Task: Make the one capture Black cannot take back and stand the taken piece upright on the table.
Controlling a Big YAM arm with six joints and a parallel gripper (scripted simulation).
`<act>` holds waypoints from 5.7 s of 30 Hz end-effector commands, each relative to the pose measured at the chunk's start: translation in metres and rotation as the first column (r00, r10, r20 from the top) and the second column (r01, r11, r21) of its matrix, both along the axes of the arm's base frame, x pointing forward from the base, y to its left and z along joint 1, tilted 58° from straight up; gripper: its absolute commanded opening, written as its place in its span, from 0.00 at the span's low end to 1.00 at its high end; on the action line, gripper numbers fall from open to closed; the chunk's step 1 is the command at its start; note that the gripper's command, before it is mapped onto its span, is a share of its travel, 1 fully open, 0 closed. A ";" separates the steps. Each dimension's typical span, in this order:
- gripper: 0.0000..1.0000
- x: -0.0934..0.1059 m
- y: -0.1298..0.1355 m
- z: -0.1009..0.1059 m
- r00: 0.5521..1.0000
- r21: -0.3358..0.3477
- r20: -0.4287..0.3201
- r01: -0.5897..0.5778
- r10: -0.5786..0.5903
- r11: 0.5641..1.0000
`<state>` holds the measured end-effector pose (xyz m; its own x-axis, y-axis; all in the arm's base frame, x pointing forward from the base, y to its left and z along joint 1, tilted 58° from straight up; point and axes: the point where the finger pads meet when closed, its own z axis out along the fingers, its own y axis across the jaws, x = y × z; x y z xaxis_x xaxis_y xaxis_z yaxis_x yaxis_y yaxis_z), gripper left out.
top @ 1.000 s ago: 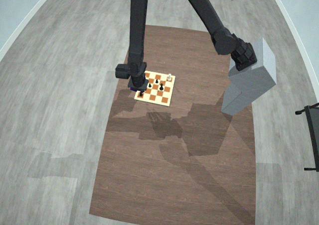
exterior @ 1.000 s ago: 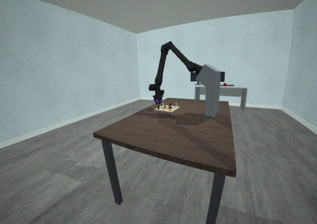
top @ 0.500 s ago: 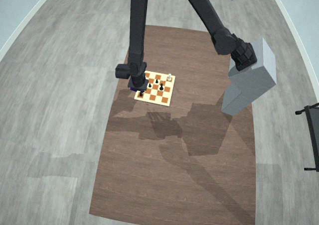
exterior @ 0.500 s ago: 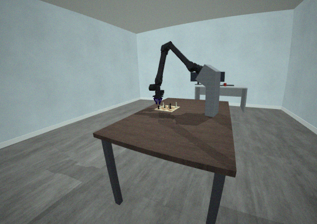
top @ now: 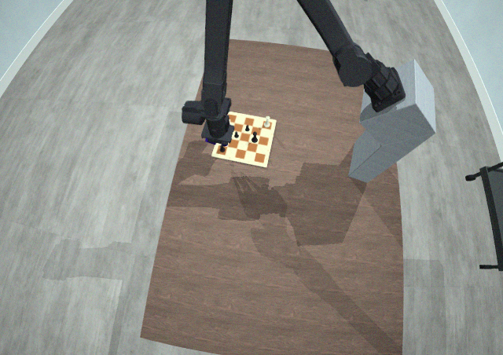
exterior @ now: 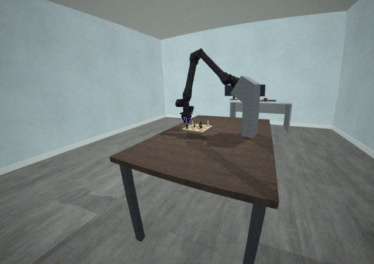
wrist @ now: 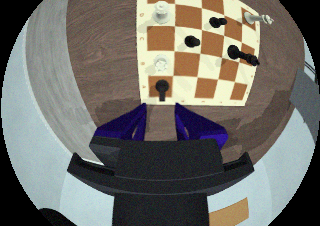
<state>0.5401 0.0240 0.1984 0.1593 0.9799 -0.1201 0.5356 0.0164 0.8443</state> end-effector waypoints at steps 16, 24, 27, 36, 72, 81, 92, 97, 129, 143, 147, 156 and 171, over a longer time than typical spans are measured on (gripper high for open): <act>0.35 0.001 0.006 -0.013 1.000 0.001 -0.015 -0.002 0.002 1.000; 0.35 0.001 0.006 -0.013 1.000 0.001 -0.015 -0.002 0.002 1.000; 0.35 0.001 0.006 -0.013 1.000 0.001 -0.015 -0.002 0.002 1.000; 0.35 0.001 0.006 -0.013 1.000 0.001 -0.015 -0.002 0.002 1.000; 0.35 0.001 0.006 -0.013 1.000 0.001 -0.015 -0.002 0.002 1.000; 0.35 0.002 0.006 -0.012 1.000 0.002 -0.012 -0.002 0.002 1.000; 0.35 0.015 -0.006 -0.012 1.000 -0.008 -0.002 0.005 -0.005 1.000; 0.35 0.023 -0.008 -0.018 1.000 -0.008 -0.003 0.005 -0.005 1.000; 0.35 0.032 -0.010 -0.029 1.000 -0.007 -0.012 0.005 -0.005 1.000; 0.35 0.032 -0.010 -0.029 1.000 -0.007 -0.012 0.005 -0.005 1.000; 0.00 0.032 -0.010 -0.029 1.000 -0.007 -0.012 0.005 -0.005 1.000; 0.00 0.032 -0.010 -0.029 1.000 -0.006 -0.012 0.005 -0.005 1.000; 0.00 0.032 -0.010 -0.029 1.000 -0.006 -0.012 0.005 -0.005 1.000</act>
<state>0.5674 0.0197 0.1772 0.1592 0.9799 -0.1205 0.5385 0.0161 0.8424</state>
